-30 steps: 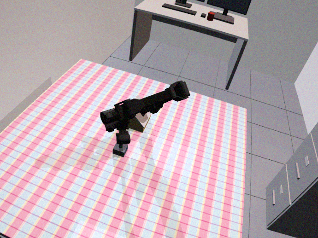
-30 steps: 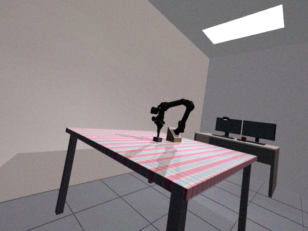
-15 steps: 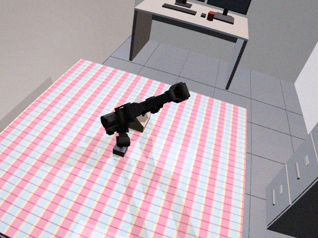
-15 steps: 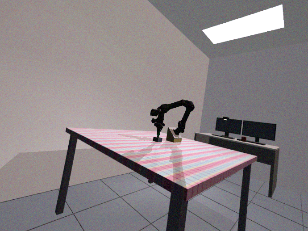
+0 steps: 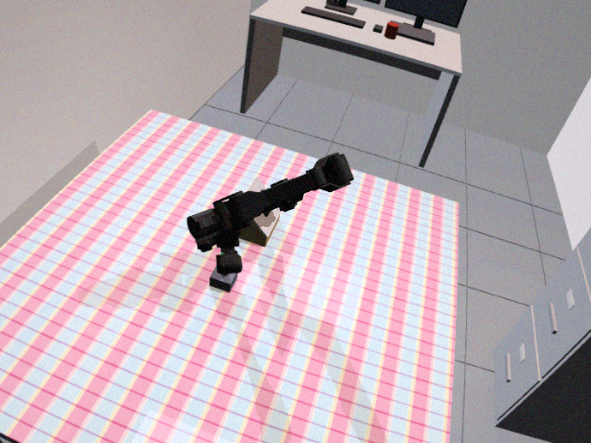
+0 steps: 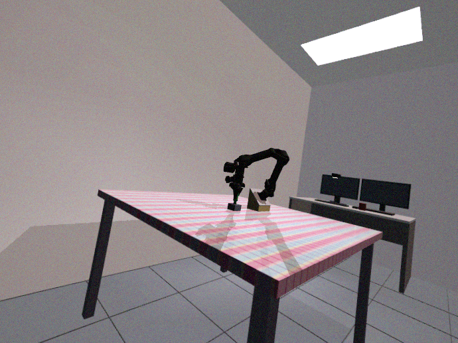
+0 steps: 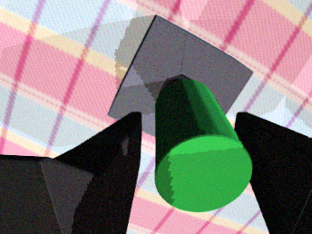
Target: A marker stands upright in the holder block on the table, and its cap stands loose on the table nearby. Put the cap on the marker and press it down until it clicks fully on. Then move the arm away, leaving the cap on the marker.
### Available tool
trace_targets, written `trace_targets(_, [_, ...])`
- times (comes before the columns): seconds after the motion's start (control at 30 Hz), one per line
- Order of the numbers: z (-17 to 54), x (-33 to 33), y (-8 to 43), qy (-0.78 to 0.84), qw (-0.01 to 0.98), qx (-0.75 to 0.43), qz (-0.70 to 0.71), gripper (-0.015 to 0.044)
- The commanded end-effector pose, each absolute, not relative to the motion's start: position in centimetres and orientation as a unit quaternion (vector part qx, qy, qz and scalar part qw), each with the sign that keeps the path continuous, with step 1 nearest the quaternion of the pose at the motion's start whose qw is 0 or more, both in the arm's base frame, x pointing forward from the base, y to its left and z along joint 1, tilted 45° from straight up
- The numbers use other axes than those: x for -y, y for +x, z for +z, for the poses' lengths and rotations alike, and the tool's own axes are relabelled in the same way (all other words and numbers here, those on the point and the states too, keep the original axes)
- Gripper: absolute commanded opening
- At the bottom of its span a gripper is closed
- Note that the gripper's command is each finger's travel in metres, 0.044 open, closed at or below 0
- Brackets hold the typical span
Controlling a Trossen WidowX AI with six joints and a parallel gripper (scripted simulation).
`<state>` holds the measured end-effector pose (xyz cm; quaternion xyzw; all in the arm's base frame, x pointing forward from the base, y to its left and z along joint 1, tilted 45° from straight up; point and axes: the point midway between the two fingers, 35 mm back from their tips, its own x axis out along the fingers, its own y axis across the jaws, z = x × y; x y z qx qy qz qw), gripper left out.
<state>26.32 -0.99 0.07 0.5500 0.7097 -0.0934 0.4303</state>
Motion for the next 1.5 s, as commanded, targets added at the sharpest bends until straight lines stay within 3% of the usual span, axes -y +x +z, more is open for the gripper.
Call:
trace_targets(0.0, [0.1,1.0,26.3,0.550,0.430,-0.710,-0.093,0.0289])
trace_targets(0.2, [0.1,1.0,26.3,0.550,0.430,-0.710,-0.093,0.0440])
trace_targets(0.57, [5.4,6.3,26.5,0.549,0.431,-0.710,-0.095,0.0440])
trace_targets(0.97, [4.8,5.7,26.4,0.268,0.645,-0.663,0.268,0.0125])
trace_targets(1.13, [4.7,5.7,26.4,0.247,0.654,-0.654,0.290,0.0000])
trace_targets(1.47, [4.6,5.6,26.4,0.247,0.654,-0.654,0.290,0.0000])
